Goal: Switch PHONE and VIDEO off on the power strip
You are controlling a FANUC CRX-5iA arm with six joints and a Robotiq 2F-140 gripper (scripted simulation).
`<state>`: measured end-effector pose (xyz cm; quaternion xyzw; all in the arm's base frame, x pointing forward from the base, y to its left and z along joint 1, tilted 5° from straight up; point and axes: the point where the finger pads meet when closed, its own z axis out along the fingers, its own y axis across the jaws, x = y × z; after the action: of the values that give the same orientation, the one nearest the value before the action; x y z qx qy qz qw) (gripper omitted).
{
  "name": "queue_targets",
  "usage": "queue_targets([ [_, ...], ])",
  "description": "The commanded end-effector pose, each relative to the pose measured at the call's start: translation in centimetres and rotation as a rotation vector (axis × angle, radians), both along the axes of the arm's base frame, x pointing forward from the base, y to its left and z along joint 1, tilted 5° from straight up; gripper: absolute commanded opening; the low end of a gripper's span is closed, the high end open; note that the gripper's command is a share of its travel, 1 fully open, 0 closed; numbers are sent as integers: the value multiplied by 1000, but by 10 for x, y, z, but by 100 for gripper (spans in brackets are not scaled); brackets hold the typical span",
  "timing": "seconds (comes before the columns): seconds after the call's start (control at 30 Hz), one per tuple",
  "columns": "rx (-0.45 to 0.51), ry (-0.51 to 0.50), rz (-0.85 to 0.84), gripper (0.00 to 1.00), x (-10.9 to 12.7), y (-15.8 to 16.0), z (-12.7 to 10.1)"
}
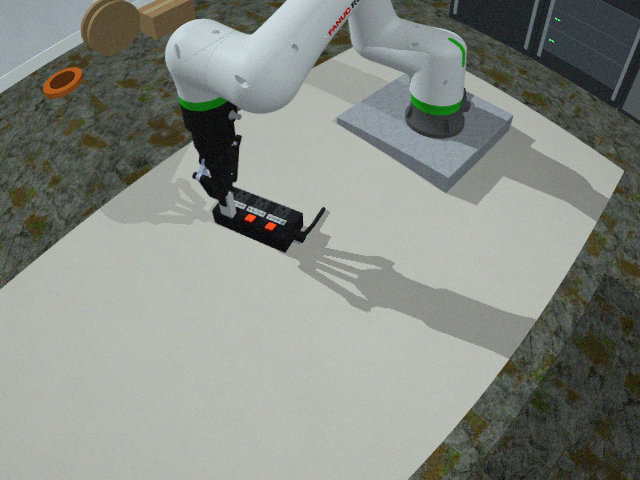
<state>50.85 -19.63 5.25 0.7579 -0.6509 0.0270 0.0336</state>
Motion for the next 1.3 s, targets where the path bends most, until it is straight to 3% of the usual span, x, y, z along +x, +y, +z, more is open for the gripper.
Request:
queue_targets([
  [0.0, 0, 1, 0, 0, 0, 0, 3],
  [0.53, 0, 1, 0, 0, 0, 3, 37],
  [1.27, 0, 1, 0, 0, 0, 3, 38],
])
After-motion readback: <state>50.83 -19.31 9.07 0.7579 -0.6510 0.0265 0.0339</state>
